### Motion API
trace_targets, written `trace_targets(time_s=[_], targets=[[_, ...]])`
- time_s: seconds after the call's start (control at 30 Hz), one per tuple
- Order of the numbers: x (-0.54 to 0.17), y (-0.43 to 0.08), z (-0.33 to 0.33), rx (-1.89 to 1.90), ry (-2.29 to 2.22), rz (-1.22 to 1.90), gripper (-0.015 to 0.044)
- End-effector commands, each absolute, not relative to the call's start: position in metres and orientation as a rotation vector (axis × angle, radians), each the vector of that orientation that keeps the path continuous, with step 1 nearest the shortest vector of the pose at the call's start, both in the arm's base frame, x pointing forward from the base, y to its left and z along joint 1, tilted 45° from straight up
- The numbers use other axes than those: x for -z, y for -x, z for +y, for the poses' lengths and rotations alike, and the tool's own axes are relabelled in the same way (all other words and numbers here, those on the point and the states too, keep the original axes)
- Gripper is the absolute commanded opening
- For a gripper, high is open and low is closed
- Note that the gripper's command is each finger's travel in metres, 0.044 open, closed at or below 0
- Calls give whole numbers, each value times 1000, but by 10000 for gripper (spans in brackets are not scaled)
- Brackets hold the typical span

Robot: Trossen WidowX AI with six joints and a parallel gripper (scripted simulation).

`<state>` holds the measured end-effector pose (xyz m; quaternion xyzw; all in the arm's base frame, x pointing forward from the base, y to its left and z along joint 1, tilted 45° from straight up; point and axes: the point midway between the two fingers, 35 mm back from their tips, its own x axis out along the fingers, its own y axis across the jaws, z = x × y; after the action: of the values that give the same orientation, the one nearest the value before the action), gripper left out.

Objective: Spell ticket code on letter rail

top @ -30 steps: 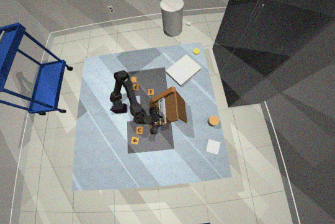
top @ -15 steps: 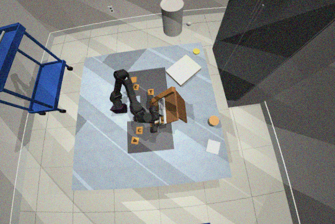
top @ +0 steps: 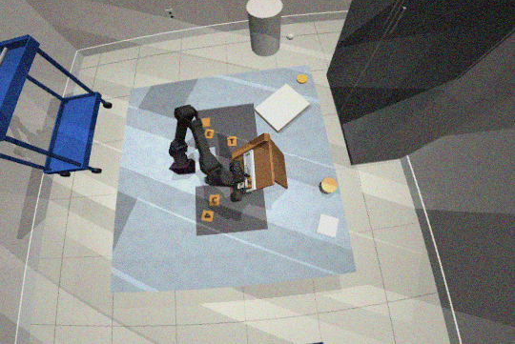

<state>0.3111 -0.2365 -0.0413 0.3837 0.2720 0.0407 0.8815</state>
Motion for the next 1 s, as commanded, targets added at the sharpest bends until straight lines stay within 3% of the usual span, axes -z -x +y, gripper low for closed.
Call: trace_targets(time_s=[0.0, 0.97], targets=[[40, -311, -233, -81, -805, 570, 0], [27, -314, -220, -81, -807, 570, 0]])
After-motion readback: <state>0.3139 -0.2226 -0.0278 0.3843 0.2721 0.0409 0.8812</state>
